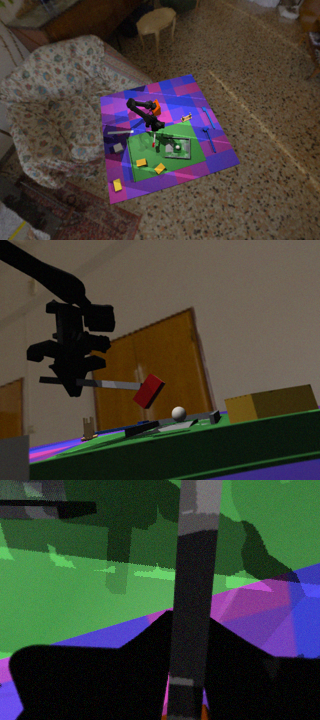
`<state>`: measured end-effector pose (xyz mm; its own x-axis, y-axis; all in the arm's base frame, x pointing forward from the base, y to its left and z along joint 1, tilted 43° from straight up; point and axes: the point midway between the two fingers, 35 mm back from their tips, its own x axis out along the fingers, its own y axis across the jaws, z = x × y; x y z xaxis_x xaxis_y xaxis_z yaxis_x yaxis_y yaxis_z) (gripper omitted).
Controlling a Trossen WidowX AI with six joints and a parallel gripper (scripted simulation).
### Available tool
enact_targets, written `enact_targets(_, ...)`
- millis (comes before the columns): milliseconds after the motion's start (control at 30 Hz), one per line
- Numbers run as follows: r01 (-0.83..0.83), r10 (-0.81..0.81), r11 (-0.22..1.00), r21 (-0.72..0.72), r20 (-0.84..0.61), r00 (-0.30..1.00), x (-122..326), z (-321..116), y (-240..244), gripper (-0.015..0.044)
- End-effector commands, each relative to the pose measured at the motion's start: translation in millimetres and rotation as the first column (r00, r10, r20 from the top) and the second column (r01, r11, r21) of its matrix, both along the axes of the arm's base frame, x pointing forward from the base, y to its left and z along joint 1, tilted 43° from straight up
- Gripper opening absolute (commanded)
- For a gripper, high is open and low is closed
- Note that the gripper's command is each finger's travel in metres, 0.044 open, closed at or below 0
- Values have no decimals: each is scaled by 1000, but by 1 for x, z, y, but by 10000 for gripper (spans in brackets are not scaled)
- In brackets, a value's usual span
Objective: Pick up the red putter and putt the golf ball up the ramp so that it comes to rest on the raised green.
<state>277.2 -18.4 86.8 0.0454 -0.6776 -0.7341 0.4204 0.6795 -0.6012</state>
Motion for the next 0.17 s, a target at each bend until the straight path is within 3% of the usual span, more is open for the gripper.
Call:
enact_targets(0, -4, 4, 1000, 0, -1, 1000, 0, 0, 0, 0)
enact_targets(133, -4, 4, 1000, 0, -1, 1000, 0, 0, 0, 0)
